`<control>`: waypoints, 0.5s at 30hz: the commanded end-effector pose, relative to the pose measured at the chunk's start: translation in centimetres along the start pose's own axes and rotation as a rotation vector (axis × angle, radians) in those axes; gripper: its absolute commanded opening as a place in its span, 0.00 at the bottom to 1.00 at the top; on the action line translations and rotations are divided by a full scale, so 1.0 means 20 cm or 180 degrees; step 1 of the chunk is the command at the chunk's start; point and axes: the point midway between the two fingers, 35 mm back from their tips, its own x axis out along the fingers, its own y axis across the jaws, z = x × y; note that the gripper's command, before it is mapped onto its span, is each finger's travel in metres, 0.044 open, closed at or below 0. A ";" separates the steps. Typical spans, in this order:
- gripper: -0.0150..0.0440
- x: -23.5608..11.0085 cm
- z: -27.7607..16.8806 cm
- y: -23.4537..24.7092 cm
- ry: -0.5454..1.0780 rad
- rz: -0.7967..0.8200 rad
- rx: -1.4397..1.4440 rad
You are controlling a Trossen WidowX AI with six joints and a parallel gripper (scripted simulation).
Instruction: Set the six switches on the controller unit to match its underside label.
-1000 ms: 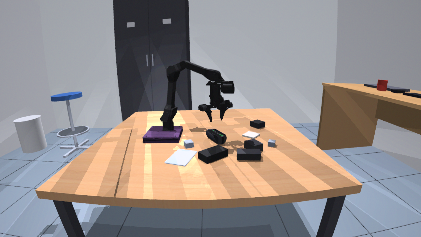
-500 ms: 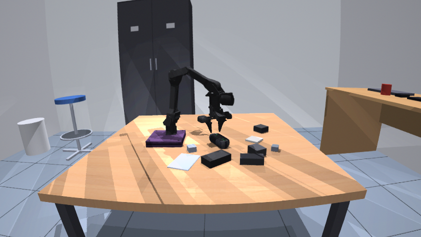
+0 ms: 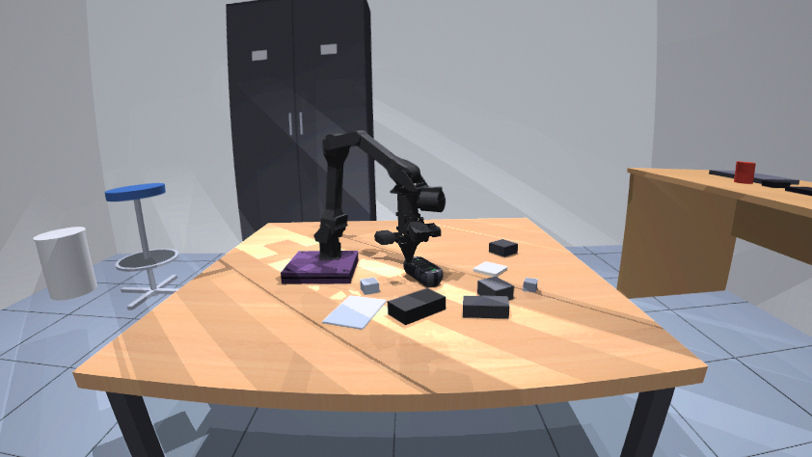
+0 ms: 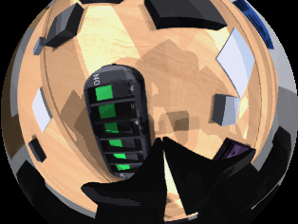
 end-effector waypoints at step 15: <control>0.25 0.00 0.00 0.00 0.0007 -0.0005 -0.0001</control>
